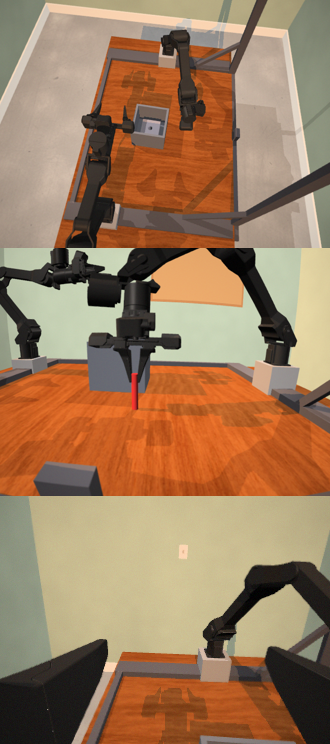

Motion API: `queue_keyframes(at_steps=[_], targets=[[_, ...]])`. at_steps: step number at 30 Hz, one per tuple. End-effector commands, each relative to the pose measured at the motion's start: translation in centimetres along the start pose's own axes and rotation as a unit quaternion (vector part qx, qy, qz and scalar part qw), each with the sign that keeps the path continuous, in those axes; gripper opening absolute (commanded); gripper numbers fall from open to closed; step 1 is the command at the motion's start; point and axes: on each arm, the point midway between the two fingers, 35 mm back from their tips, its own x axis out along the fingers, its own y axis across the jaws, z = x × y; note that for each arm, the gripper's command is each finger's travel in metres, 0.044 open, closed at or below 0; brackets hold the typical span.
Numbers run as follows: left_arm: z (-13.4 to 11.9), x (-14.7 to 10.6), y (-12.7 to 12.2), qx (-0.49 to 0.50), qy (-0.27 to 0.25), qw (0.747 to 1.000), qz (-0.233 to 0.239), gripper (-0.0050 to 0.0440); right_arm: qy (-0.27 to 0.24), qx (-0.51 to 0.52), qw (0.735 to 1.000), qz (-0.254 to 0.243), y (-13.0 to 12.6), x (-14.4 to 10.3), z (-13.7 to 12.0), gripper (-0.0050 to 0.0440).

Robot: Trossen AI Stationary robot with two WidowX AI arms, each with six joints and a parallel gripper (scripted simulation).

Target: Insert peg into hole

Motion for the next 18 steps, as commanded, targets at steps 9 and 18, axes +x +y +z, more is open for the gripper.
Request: queue_keyframes(at_steps=[9, 18], targets=[[0.2, -0.1, -0.1, 0.002, -0.003, 1.0, -0.001, 0.044, -0.005, -0.004, 1.0, -0.027, -0.8, -3.1, 0.6, -0.0005], [0.2, -0.1, -0.1, 0.002, -0.003, 1.0, -0.001, 0.044, -0.005, -0.004, 1.0, -0.028, -0.7, -4.6, 0.9, -0.005]])
